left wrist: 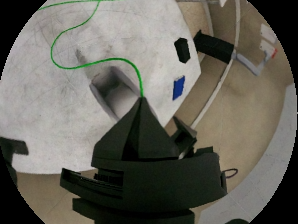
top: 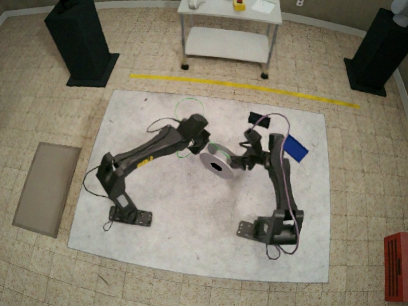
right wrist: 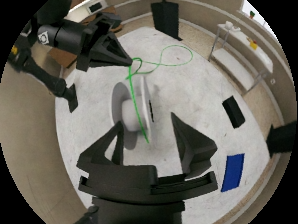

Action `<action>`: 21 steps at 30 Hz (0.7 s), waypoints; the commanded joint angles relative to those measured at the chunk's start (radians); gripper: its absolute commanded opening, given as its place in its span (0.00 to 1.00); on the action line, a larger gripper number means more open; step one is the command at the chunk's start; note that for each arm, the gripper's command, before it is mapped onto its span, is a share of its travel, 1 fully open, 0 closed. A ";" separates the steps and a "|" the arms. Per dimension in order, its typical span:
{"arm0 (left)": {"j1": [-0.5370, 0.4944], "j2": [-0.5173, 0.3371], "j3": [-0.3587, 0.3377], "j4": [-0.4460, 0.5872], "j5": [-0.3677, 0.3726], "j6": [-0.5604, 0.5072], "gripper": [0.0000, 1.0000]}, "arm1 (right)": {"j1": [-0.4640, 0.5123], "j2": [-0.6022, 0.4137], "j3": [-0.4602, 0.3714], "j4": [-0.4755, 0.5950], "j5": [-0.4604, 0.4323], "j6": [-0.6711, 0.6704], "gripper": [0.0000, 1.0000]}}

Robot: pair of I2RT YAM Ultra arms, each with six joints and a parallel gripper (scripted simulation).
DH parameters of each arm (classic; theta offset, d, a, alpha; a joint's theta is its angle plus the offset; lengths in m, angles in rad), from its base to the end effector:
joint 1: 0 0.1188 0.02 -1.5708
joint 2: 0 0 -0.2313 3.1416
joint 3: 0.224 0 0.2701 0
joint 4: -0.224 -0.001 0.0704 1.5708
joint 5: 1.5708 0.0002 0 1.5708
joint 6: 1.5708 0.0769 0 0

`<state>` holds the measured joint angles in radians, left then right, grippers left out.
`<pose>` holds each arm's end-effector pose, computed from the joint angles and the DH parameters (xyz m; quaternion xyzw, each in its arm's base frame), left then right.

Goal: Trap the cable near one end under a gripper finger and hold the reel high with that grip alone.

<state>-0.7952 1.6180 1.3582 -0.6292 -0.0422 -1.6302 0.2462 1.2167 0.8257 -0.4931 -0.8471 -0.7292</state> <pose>0.2785 -0.2780 0.2257 -0.3885 0.8585 -0.3061 0.1358 0.2601 0.1258 0.1969 -0.5245 0.6935 0.3024 0.3905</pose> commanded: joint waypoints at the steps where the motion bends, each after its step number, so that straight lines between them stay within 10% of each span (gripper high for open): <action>1: -0.011 -0.009 0.030 -0.012 -0.014 0.009 0.00 | -0.004 -0.027 0.018 -0.007 -0.019 -0.008 0.75; 21: -0.015 -0.044 -0.008 -0.022 -0.015 0.002 0.00 | -0.016 -0.016 0.041 -0.016 -0.020 -0.011 0.75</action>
<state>-0.7971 1.6077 1.3560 -0.6319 -0.0422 -1.6302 0.2462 1.2167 0.8257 -0.4988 -0.8471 -0.7326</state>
